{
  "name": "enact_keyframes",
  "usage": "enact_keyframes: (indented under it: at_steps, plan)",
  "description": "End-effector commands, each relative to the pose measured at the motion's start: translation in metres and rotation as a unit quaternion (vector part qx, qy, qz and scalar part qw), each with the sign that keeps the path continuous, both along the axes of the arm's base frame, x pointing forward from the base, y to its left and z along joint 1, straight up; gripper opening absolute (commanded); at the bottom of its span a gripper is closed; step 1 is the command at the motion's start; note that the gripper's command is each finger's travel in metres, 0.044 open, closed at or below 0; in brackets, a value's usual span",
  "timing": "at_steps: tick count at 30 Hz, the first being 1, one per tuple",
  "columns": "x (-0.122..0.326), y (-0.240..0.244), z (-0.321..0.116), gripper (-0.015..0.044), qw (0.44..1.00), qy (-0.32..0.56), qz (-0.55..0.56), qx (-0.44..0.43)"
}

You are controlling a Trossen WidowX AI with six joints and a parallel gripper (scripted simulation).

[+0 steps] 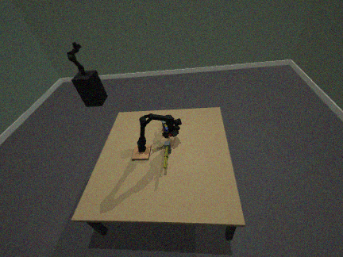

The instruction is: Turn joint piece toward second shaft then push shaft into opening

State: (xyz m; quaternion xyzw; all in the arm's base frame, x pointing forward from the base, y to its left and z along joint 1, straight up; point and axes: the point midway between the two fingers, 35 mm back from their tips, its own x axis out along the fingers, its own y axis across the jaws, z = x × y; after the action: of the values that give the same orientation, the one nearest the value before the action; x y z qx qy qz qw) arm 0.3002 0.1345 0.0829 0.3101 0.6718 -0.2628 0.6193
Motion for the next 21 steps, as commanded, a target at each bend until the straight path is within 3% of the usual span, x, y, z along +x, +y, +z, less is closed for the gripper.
enact_keyframes:
  at_steps: [1,7,17,21]
  plan:
    - [-0.0007,0.0011,-0.0056,0.044,1.0,0.001,-0.002,0.001]
    - [-0.0012,0.0017,-0.0126,0.044,1.0,0.001,-0.002,0.001]
    - [-0.0012,0.0017,-0.0126,0.0182,1.0,0.001,-0.002,0.001]
    - [-0.0012,0.0017,-0.0126,0.0182,1.0,0.001,-0.002,0.001]
